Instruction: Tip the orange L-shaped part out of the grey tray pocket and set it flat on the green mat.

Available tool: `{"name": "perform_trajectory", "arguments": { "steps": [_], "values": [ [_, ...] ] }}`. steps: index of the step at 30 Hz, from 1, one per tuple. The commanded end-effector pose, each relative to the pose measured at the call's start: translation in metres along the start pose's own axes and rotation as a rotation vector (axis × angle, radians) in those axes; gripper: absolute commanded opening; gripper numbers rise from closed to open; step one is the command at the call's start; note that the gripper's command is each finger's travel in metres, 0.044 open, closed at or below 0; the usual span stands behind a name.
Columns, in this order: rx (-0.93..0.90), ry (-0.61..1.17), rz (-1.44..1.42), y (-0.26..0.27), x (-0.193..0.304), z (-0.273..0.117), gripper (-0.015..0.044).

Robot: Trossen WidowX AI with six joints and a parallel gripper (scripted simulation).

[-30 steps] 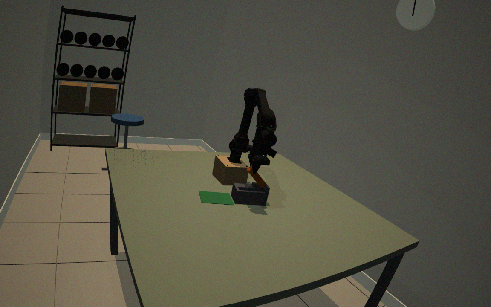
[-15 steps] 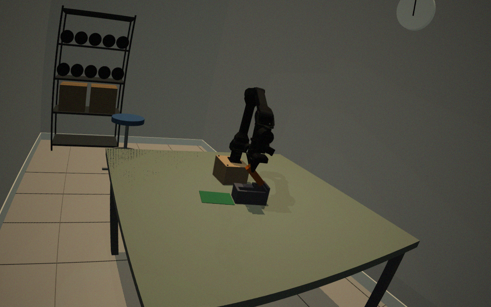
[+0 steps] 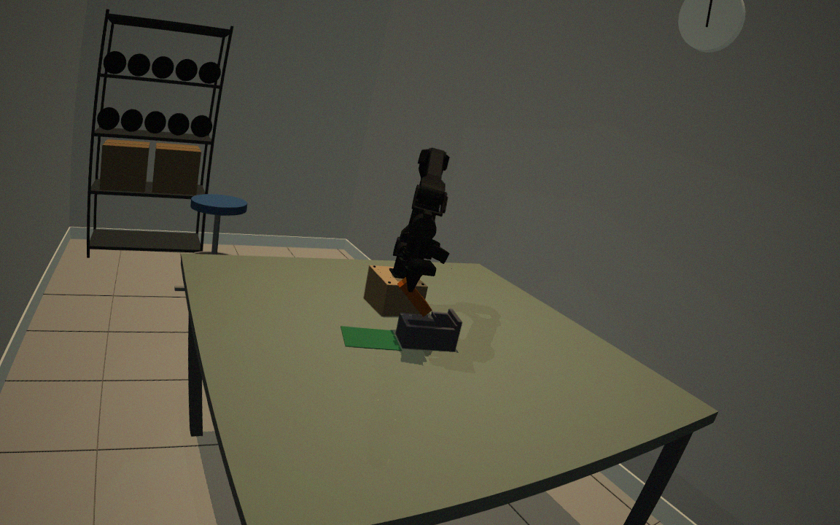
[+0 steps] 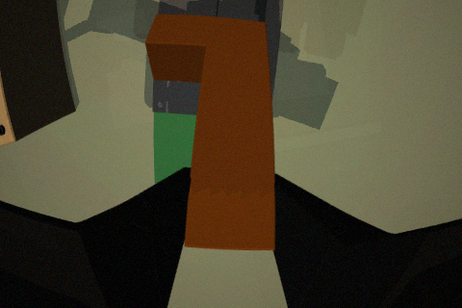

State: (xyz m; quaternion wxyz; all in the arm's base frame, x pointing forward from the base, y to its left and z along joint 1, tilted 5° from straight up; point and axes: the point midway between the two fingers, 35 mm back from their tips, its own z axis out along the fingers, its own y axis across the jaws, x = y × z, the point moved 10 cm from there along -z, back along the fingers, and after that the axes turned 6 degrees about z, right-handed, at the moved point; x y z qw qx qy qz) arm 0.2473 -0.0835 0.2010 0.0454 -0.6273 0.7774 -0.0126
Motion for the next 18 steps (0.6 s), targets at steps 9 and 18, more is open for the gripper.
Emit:
{"name": "perform_trajectory", "arguments": {
  "steps": [9,18],
  "values": [
    [-0.004,-0.001,-0.002,-0.001,0.048,0.002,0.0000],
    [-0.004,0.002,-0.002,-0.001,0.087,0.002,0.0000]
  ]
}}
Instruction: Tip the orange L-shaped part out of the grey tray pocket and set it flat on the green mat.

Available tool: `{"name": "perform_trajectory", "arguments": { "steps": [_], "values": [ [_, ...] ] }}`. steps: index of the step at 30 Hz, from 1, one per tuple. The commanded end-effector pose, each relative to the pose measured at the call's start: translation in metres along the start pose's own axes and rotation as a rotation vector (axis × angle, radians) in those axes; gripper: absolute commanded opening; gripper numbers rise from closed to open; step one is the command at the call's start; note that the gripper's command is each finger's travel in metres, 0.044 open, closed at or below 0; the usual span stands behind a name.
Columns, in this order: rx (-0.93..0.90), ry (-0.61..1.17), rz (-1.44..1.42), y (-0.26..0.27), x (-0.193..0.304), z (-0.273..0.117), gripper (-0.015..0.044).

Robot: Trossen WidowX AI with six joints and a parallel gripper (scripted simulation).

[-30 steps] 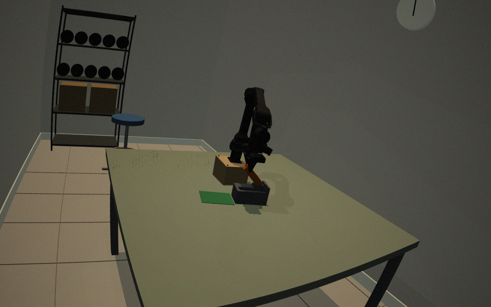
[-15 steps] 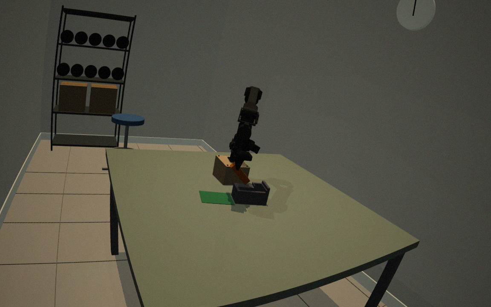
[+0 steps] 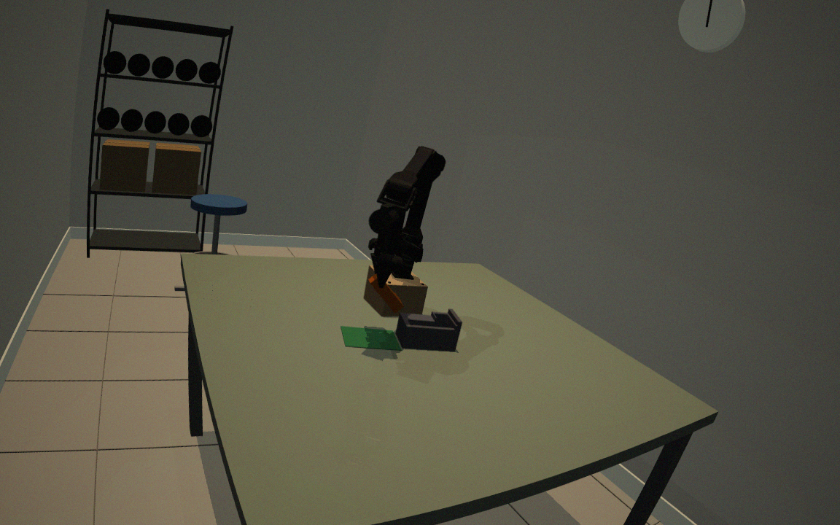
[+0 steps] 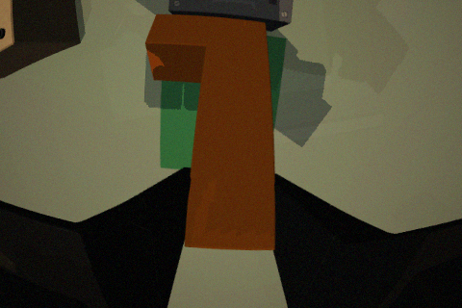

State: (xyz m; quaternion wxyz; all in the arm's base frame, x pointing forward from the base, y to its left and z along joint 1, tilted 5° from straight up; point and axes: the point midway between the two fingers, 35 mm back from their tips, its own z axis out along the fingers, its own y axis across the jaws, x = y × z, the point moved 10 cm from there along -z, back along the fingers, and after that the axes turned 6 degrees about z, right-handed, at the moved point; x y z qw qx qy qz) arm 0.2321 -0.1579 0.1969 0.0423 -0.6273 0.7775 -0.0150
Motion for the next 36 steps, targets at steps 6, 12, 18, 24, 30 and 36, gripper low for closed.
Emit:
{"name": "perform_trajectory", "arguments": {
  "steps": [6,12,18,24,30,36],
  "values": [
    [-0.004,-0.005,-0.002,0.000,0.021,0.002,0.0000],
    [-0.004,-0.005,-0.002,0.000,0.021,0.008,0.0000],
    [-0.004,-0.005,-0.002,0.000,0.021,0.018,0.0000],
    [-0.004,-0.005,-0.002,0.000,0.021,0.028,0.0000],
    [-0.004,-0.005,-0.002,0.000,0.021,0.037,0.0000],
    [-0.004,-0.005,-0.002,0.000,0.021,0.047,0.0000]
  ]
}}
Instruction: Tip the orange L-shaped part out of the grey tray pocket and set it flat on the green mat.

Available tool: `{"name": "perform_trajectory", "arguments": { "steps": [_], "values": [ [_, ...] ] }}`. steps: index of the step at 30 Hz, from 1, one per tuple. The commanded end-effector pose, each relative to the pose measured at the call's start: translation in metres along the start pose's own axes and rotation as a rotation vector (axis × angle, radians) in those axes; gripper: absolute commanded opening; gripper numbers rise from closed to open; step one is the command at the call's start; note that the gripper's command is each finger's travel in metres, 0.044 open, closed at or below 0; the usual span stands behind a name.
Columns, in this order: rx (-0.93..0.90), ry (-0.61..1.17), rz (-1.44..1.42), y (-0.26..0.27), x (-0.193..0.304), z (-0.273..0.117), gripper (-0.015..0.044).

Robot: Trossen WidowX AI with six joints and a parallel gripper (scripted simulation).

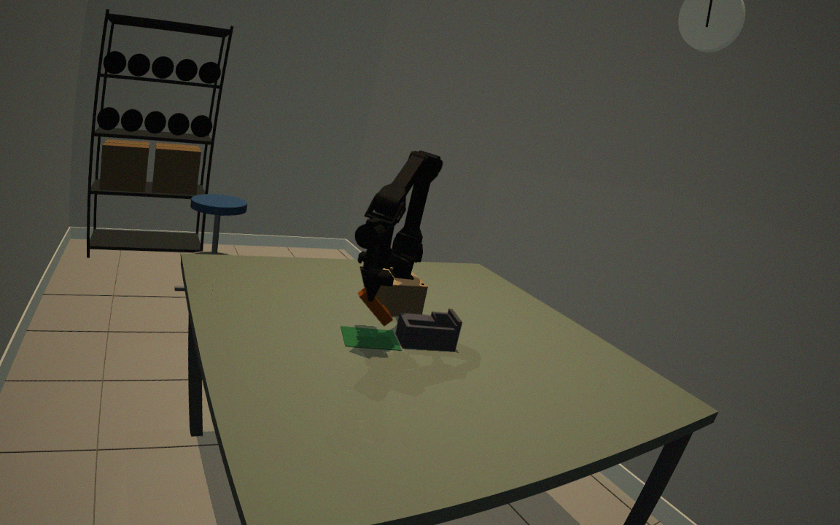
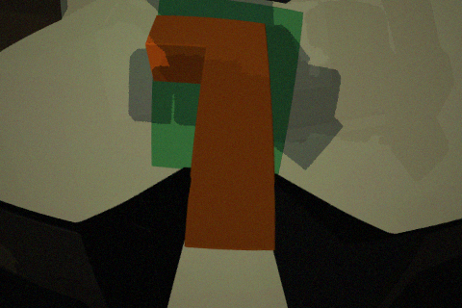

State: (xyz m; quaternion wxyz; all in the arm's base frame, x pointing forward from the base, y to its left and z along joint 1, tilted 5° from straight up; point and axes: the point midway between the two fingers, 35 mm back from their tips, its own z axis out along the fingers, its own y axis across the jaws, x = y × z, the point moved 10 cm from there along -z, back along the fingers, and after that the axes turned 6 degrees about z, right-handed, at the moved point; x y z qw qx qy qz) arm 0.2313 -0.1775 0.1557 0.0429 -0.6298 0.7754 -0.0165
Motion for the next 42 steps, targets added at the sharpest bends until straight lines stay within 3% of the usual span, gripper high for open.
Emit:
{"name": "perform_trajectory", "arguments": {
  "steps": [1,22,42],
  "values": [
    [-0.007,-0.006,0.004,0.000,0.000,0.008,0.0000],
    [-0.007,-0.006,0.004,0.001,0.000,0.042,0.0000],
    [-0.007,-0.006,0.004,0.001,-0.001,0.043,0.0000]
  ]
}}
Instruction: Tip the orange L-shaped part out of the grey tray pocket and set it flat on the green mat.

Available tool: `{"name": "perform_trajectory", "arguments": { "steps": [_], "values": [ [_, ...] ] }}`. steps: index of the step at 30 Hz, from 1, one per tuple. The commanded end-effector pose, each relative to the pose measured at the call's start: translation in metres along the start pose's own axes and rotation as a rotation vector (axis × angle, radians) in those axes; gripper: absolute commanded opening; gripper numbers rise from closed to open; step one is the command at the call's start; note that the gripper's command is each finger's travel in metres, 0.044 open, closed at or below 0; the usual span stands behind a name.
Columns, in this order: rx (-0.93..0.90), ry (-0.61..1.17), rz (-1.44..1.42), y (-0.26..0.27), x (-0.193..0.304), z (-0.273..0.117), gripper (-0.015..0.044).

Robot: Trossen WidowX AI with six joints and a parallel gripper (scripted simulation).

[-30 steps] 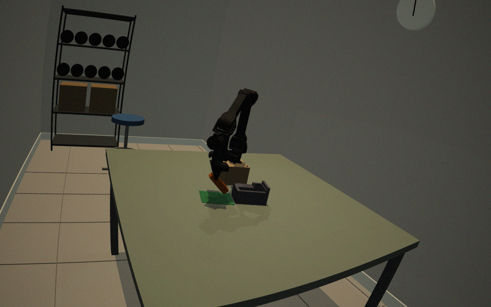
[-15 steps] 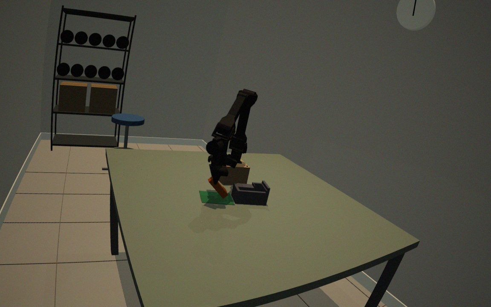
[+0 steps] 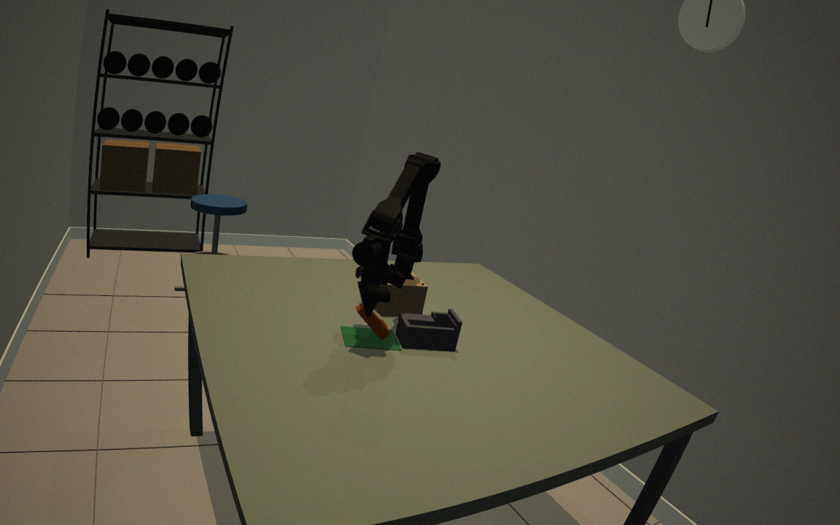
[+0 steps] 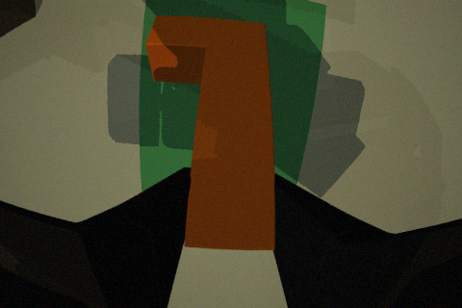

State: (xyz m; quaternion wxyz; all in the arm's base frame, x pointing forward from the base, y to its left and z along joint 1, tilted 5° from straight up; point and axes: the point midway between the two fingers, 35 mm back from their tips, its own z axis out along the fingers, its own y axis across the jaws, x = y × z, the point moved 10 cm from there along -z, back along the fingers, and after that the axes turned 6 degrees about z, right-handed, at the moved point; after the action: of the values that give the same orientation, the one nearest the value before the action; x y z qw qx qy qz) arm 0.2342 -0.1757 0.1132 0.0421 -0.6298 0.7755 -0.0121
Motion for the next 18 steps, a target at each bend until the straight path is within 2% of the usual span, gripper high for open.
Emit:
{"name": "perform_trajectory", "arguments": {
  "steps": [1,3,13,18],
  "values": [
    [0.001,-0.002,0.004,0.000,0.000,0.001,0.0000],
    [0.000,0.000,0.000,0.000,0.000,0.000,0.0000],
    [0.000,0.000,0.000,0.000,0.000,-0.003,0.0263],
    [0.001,-0.001,0.002,-0.003,0.002,-0.053,0.0394]
  ]
}}
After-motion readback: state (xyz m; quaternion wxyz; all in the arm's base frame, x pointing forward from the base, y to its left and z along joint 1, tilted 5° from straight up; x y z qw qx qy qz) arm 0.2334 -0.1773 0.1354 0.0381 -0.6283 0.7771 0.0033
